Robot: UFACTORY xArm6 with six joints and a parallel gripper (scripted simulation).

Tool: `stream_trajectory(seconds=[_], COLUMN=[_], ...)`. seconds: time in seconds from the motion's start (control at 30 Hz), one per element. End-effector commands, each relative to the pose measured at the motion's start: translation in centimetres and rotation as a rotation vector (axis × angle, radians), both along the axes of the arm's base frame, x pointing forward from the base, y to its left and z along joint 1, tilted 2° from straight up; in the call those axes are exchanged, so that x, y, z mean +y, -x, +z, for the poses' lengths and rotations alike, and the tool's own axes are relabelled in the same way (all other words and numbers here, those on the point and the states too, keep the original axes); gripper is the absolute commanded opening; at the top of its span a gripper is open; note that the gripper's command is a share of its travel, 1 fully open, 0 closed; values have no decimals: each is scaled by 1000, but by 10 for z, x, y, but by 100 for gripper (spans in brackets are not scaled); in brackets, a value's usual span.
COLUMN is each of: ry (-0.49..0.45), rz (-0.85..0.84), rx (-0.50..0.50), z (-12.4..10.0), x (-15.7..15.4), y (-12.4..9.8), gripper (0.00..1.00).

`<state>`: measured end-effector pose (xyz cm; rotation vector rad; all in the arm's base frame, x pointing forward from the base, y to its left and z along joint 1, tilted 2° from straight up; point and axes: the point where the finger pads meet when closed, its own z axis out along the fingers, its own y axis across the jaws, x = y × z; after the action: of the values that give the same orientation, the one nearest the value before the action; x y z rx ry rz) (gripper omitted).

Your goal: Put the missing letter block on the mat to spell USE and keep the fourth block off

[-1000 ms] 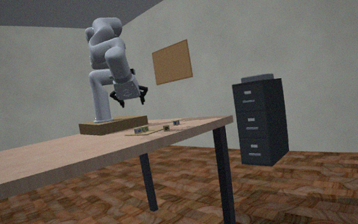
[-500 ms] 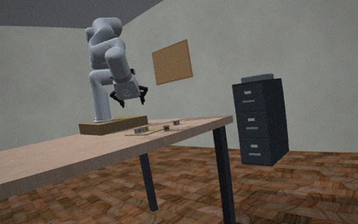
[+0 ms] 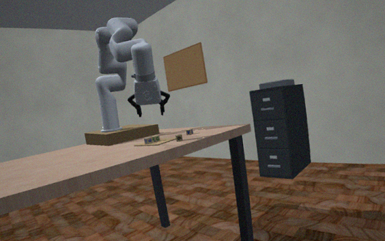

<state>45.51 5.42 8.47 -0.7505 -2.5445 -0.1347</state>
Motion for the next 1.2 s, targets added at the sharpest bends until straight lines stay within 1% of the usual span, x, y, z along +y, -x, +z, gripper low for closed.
stream_trajectory(seconds=[0.0,0.07,0.13,0.17,0.2,0.27,0.37,0.43,1.03,1.17], ry=[84,116,116,147,159,172,192,197,199,210], rz=[15,27,27,40,46,54,73,82,81,24], rx=[-115,-177,-177,-248,-283,-326,-429,-477,-486,-479], z=[0,2,2,5,7,11,20,25,26,24], x=[11,19,19,29,35,42,61,71,73,73], y=[-18,-27,-27,-38,-43,-49,-62,-67,-68,-68], gripper=[100,100,100,100,100,100,100,100,100,100])
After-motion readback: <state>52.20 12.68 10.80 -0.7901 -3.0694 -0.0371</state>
